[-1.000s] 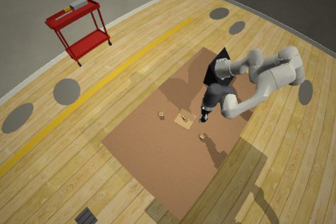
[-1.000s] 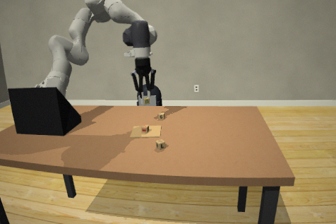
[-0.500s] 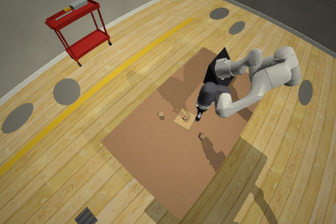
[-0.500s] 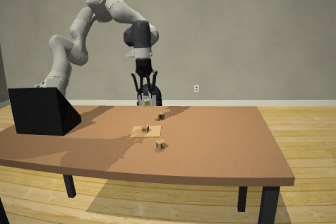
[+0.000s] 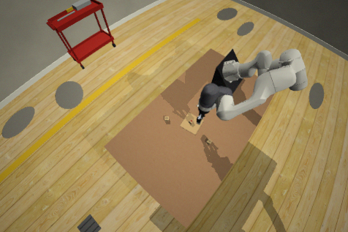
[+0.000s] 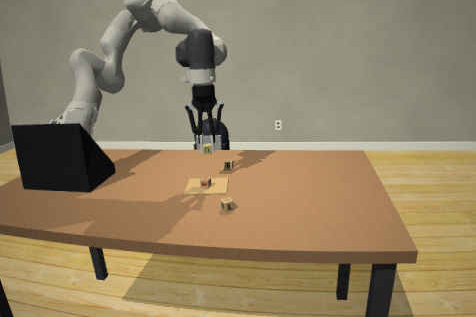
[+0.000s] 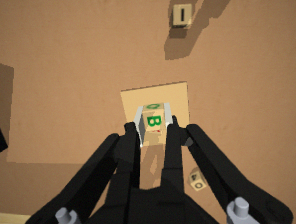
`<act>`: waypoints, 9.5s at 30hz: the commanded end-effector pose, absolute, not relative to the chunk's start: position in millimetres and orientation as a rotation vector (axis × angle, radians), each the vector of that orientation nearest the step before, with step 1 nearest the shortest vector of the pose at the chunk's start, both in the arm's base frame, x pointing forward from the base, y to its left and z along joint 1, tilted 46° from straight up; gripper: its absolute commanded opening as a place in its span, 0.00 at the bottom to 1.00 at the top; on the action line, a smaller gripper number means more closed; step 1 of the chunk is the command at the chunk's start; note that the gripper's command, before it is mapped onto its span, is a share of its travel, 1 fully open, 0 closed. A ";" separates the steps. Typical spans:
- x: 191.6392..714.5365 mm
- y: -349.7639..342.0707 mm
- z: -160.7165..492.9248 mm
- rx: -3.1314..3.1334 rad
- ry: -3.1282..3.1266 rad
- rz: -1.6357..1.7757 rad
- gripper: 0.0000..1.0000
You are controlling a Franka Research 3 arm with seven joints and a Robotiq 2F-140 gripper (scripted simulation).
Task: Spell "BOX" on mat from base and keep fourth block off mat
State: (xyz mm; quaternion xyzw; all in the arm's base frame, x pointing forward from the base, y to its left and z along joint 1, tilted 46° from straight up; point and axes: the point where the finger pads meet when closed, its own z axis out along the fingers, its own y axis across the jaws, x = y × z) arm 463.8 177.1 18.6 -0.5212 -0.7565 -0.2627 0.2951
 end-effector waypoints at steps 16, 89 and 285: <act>464.9 174.4 13.0 -1.492 -1.919 -0.639 0.16; 450.6 241.8 -51.6 -1.491 -1.918 -0.641 0.16; 471.6 143.7 -33.8 -1.590 -1.815 -0.588 0.40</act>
